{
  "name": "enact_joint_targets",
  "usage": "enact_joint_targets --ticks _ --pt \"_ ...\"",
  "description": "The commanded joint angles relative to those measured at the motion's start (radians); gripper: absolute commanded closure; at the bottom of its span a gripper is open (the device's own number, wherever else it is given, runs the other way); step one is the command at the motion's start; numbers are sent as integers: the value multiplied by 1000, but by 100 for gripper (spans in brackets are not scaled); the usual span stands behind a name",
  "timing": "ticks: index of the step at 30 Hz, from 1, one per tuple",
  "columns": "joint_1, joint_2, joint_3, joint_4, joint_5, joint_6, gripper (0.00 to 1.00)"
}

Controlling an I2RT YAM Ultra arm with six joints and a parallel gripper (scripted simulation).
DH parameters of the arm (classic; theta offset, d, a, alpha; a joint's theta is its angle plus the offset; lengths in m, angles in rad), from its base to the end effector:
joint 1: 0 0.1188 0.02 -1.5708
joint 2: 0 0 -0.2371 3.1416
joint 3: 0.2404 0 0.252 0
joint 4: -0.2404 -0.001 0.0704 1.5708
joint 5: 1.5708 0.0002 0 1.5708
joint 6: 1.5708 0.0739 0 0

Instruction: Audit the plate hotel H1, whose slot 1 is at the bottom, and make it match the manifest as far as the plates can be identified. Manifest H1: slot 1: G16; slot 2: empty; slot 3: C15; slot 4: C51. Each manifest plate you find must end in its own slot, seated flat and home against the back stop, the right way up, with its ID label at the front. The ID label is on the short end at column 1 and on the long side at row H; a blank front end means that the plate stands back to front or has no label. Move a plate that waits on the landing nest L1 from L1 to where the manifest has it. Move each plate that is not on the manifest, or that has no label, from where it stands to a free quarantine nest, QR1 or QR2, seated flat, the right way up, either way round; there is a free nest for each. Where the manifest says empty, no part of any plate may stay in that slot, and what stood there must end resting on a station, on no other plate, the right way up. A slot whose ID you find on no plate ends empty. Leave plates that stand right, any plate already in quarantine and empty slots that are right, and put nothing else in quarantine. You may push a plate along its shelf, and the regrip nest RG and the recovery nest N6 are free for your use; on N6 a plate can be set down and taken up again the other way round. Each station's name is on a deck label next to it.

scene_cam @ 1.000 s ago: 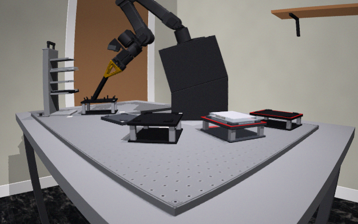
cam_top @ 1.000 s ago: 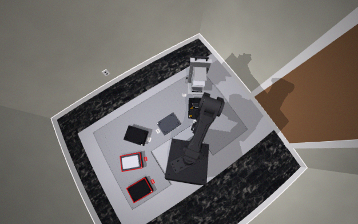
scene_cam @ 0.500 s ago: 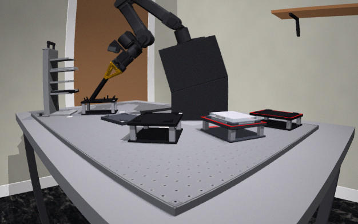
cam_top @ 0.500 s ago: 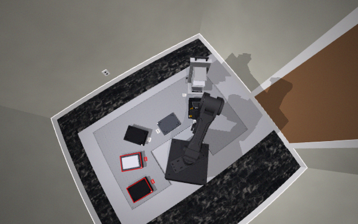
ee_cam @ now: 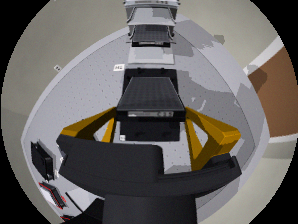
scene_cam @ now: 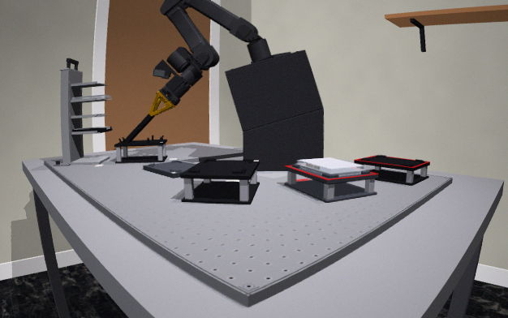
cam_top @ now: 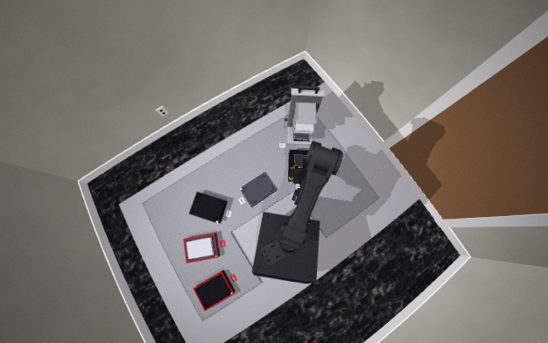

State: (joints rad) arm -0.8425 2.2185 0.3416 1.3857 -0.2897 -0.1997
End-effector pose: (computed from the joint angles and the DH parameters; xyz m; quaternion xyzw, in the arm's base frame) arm 0.1968 -0.1875 -0.0104 0.1978 0.8288 -0.1458 0.5027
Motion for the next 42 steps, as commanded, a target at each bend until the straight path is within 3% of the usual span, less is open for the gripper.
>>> enact_joint_targets --ticks 1,42 --pt "1 16 3 -10 9 0 14" --pt "5 127 43 60 13 2 14"
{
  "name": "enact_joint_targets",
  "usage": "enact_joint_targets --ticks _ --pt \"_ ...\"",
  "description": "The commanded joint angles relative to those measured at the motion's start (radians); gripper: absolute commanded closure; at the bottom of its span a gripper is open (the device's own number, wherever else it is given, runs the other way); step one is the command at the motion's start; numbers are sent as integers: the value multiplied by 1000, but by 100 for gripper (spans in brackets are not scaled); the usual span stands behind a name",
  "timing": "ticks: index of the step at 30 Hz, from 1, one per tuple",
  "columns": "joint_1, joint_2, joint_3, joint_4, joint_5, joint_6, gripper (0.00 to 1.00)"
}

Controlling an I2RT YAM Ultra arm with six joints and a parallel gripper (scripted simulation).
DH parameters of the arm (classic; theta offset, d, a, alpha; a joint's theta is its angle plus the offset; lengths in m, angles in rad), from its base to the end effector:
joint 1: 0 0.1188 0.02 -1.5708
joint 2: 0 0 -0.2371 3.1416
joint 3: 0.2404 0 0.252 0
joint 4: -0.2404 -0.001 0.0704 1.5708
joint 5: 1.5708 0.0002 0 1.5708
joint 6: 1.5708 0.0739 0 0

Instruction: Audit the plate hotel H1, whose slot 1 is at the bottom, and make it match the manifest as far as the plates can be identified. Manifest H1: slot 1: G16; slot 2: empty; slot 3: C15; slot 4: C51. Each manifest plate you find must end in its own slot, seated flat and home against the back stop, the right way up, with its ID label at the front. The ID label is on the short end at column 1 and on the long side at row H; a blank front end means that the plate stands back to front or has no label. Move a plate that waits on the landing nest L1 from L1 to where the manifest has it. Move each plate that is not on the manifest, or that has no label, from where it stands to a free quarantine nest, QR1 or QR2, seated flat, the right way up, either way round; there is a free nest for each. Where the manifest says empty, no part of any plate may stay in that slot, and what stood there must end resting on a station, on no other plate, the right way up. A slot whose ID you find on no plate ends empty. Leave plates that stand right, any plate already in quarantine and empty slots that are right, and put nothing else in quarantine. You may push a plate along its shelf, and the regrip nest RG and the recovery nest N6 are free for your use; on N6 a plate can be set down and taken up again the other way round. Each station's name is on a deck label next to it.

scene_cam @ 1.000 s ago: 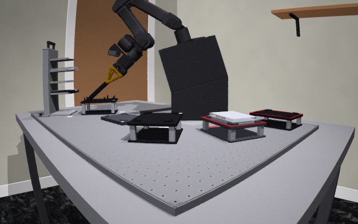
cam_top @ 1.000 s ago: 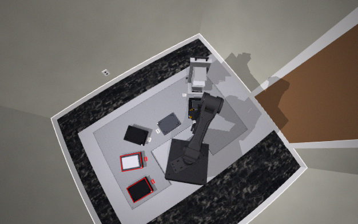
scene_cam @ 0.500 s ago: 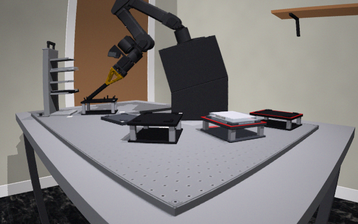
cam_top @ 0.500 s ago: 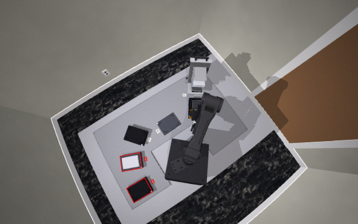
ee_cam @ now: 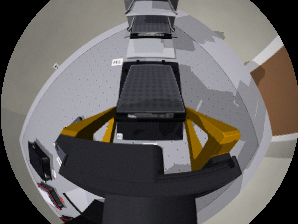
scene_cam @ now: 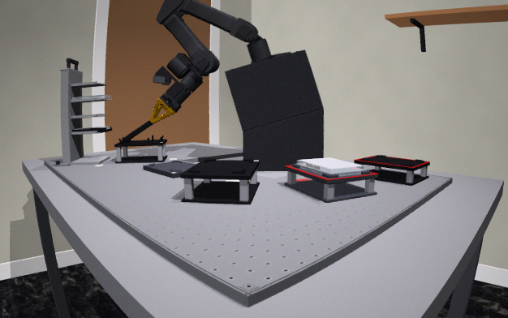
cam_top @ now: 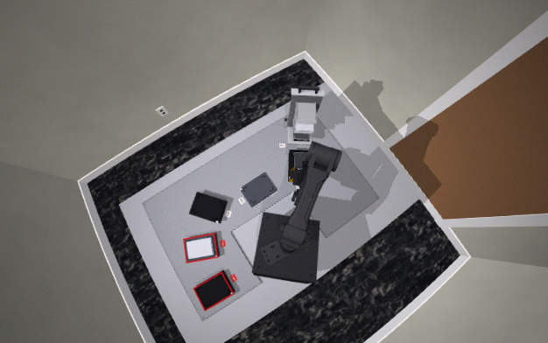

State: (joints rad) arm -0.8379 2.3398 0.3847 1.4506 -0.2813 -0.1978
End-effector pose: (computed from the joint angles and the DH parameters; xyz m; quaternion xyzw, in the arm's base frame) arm 0.1983 -0.1881 -0.0287 0.2006 0.8318 -0.1442 0.4970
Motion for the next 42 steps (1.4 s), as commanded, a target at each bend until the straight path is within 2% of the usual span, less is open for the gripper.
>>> enact_joint_targets --ticks 1,42 --pt "1 9 2 -3 4 1 14" --pt "4 114 49 55 8 3 14"
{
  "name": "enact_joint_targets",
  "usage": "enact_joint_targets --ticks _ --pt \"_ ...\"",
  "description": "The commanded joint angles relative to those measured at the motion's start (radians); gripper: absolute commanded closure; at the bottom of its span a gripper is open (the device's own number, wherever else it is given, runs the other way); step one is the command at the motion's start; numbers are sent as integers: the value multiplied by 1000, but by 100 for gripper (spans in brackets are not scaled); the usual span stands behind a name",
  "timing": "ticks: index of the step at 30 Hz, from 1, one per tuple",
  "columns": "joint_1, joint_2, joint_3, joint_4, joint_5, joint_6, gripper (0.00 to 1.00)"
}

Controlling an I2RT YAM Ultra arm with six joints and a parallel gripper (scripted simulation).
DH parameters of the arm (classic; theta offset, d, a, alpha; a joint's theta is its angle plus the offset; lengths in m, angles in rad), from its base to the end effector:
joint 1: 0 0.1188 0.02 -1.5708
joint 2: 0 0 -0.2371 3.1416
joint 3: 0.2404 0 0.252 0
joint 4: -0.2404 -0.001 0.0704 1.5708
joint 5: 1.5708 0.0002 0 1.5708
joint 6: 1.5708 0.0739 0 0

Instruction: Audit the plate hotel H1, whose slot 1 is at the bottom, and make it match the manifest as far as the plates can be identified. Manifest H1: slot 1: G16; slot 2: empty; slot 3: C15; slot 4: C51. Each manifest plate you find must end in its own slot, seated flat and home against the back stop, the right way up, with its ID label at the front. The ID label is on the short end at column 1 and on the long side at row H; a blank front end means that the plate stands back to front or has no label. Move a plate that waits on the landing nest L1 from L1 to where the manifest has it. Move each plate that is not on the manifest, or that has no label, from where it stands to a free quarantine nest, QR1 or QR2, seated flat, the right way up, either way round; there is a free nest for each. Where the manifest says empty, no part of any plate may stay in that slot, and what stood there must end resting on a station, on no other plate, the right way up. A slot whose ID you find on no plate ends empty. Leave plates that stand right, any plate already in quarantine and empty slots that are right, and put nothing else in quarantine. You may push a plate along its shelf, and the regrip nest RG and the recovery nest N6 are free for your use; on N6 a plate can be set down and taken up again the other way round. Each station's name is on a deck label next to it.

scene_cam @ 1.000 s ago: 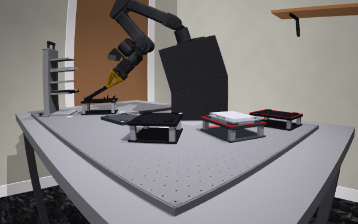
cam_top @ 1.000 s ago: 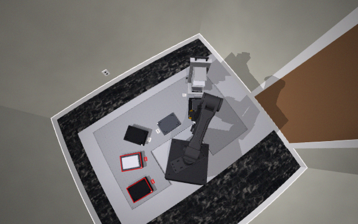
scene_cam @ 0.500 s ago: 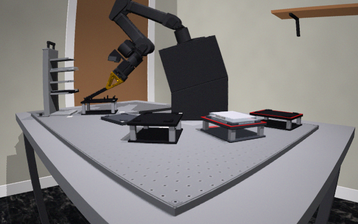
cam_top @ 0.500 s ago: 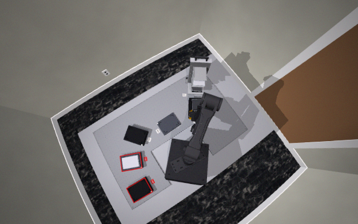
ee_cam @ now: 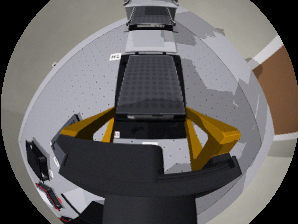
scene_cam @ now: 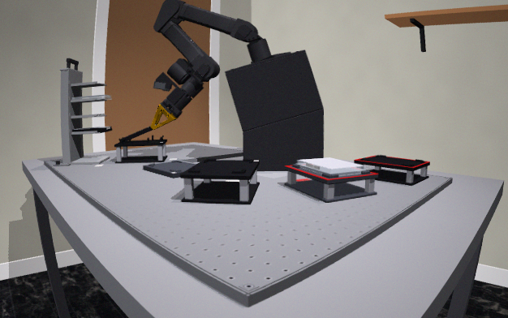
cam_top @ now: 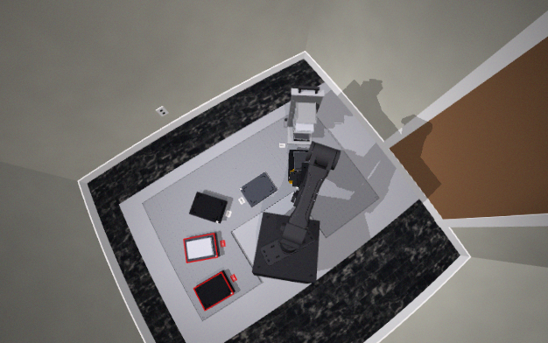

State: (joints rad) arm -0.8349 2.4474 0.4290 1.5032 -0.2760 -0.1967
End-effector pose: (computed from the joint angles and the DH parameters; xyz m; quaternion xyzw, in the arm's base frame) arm 0.1992 -0.1885 -0.0460 0.2027 0.8342 -0.1427 0.4926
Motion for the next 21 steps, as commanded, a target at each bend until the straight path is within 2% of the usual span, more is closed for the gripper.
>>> enact_joint_targets --ticks 1,21 --pt "1 9 6 4 2 1 14" --pt "3 57 31 27 4 2 14"
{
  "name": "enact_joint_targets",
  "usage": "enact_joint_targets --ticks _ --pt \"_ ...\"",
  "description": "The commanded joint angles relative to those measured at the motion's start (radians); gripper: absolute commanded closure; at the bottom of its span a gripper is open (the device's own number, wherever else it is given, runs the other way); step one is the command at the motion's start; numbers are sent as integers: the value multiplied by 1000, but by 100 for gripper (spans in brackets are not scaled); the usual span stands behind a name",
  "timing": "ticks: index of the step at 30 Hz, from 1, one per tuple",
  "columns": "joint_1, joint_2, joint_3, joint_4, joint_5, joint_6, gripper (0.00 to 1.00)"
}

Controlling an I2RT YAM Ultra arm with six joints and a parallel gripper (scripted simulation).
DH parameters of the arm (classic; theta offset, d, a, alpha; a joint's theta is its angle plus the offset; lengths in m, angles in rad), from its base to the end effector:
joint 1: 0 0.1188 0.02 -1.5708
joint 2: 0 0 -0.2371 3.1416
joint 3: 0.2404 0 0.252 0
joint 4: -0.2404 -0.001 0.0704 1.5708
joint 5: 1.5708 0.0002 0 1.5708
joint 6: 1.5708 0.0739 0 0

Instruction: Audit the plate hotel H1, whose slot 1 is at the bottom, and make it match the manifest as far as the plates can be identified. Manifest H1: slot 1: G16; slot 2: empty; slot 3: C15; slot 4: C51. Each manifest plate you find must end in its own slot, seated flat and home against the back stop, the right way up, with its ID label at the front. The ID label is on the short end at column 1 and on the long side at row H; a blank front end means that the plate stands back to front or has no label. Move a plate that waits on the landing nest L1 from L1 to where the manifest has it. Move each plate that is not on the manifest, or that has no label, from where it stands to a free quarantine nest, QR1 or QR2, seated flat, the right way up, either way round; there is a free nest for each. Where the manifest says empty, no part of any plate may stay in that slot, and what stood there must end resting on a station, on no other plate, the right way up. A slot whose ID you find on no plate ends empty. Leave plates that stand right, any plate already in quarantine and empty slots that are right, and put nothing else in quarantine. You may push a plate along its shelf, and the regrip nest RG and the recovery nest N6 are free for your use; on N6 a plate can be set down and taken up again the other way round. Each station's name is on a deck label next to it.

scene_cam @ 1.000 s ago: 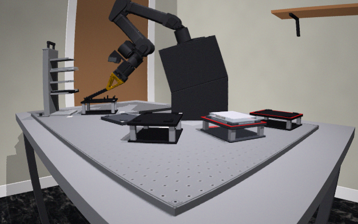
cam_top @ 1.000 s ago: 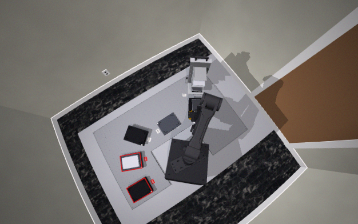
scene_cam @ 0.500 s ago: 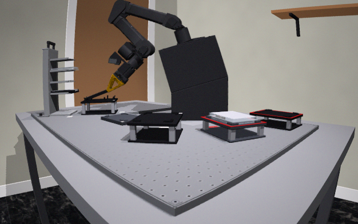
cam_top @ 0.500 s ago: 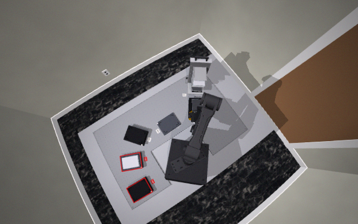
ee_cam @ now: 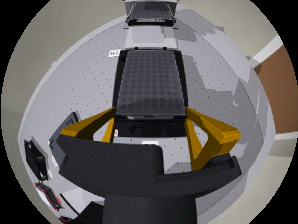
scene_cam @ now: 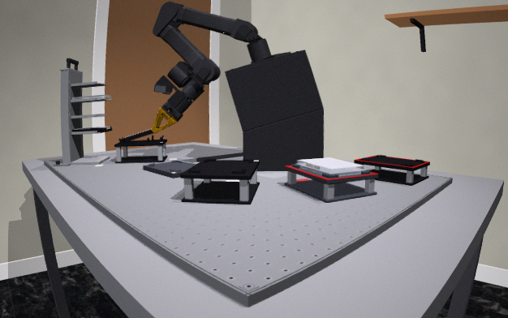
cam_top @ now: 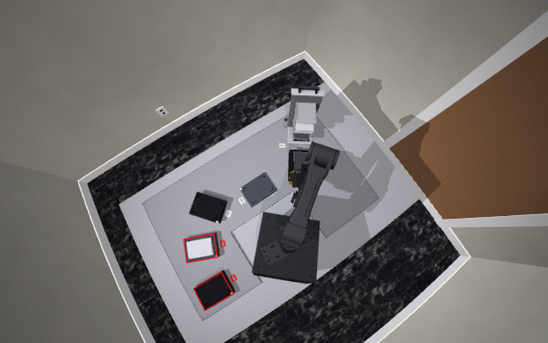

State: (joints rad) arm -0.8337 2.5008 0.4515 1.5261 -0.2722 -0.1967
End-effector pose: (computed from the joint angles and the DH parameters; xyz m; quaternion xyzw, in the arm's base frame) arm 0.1991 -0.1882 -0.0553 0.2042 0.8360 -0.1419 0.4891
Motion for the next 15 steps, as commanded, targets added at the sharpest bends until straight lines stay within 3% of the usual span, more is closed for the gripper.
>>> enact_joint_targets --ticks 1,15 --pt "2 6 10 5 0 2 14" --pt "3 37 28 19 1 3 14"
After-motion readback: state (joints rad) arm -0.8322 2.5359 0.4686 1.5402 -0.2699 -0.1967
